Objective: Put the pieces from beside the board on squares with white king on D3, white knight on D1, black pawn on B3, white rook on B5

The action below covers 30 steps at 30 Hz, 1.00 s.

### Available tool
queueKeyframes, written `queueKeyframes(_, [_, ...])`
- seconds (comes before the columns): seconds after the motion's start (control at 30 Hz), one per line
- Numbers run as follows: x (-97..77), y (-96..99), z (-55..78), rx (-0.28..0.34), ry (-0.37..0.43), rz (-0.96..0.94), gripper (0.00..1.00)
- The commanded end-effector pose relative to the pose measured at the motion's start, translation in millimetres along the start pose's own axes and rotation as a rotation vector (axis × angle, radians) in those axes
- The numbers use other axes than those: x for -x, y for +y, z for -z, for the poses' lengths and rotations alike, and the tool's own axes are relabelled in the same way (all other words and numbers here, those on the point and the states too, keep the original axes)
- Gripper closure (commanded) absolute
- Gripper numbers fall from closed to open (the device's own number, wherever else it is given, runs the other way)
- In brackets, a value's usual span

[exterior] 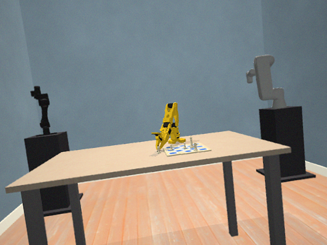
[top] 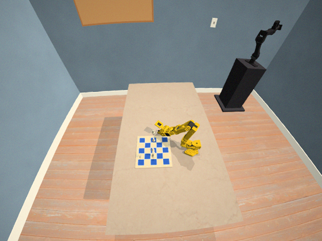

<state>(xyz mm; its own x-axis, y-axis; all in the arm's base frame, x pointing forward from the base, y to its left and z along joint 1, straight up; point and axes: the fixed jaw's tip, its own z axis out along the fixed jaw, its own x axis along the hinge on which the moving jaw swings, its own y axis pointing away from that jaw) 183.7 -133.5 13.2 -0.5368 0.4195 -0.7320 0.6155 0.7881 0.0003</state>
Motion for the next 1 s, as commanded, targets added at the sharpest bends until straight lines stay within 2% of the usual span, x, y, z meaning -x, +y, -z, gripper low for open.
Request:
queueKeyframes(0.0, [-5.3,-1.6,-0.2,-0.005,0.016,0.001,1.00])
queueKeyframes(0.77, [-4.3,-1.8,0.6,-0.006,0.016,0.001,1.00])
queueKeyframes(0.97, [0.9,-3.1,5.3,-0.010,0.016,0.001,1.00])
